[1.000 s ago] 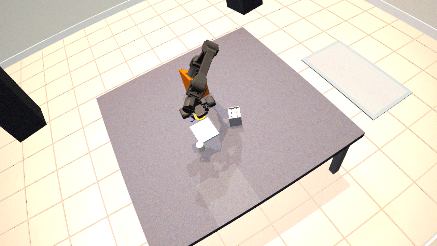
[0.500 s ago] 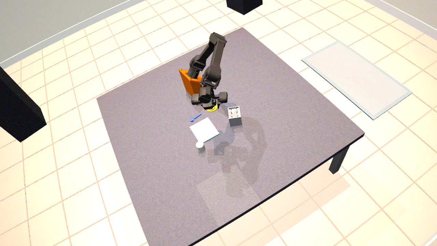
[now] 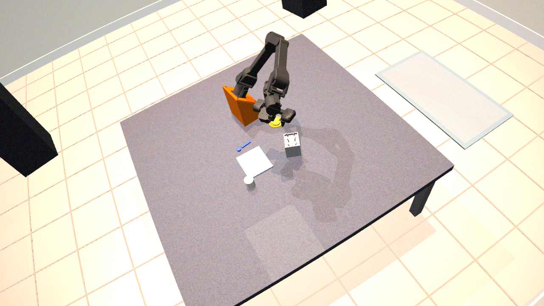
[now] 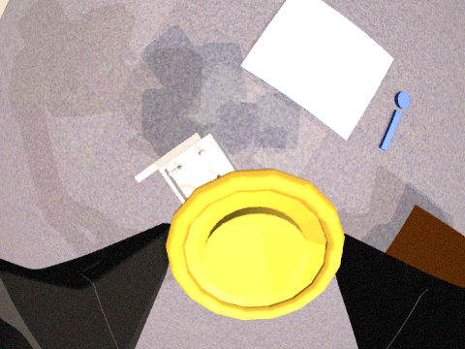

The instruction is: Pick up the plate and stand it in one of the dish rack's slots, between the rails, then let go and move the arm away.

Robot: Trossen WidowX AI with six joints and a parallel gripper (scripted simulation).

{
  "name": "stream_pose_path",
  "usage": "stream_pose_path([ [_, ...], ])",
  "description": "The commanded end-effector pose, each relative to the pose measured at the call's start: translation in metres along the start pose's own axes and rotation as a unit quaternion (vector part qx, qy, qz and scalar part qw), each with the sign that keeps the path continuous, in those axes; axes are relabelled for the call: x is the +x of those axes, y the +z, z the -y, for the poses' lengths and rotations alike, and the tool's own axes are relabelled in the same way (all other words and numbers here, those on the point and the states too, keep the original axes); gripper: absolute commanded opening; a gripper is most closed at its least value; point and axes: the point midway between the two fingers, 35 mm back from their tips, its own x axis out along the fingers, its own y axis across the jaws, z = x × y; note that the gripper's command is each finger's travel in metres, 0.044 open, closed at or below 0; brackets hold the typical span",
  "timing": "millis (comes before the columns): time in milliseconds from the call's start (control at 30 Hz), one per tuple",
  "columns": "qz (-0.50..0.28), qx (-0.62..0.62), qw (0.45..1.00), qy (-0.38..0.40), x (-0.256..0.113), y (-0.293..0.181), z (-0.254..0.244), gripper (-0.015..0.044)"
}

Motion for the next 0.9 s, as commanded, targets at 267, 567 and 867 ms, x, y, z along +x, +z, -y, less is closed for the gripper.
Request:
stream_pose_path([
  [267,-0.009,0.223,0.975,-0.003,0.004,-0.066,0.003,0.0],
  [567,-0.015,0.37,0.929,-0.005,0.008,-0.108,0.012,0.0],
  [867,-0.019,0.455,0.89,-0.009,0.011,-0.132,0.021,0.0],
])
